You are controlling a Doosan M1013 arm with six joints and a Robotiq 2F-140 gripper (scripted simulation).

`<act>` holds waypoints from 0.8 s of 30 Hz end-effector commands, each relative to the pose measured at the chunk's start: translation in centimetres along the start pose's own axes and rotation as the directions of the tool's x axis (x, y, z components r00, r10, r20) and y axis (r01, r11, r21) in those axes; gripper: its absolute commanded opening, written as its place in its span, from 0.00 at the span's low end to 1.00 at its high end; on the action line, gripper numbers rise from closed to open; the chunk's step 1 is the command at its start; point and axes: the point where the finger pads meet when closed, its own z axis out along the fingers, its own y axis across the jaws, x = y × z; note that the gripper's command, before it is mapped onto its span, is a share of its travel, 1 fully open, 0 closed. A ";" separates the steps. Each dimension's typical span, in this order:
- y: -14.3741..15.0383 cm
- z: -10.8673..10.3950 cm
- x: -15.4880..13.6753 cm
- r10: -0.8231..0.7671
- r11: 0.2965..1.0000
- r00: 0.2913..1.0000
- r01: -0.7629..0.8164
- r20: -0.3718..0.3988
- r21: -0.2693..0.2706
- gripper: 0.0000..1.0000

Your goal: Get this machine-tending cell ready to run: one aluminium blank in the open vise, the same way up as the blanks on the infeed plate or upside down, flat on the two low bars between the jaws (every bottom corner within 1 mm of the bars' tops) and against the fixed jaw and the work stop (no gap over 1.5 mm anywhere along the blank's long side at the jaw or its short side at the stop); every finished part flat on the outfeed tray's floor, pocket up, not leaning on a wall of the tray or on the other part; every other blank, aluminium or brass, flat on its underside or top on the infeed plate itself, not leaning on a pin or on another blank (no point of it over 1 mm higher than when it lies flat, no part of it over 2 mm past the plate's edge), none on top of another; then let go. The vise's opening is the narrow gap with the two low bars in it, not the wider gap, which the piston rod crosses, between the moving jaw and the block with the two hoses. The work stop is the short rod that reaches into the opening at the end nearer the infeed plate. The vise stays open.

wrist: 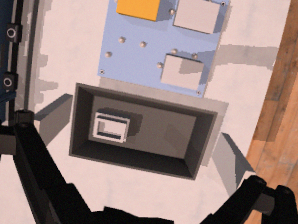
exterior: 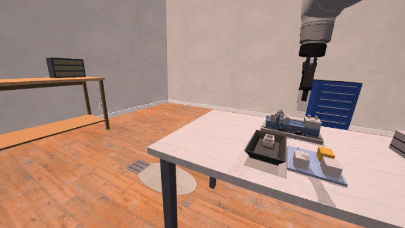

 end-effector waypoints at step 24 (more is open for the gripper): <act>1.0 0.2 0.1 -0.009 1.000 1.000 0.009 0.000 0.000 0.00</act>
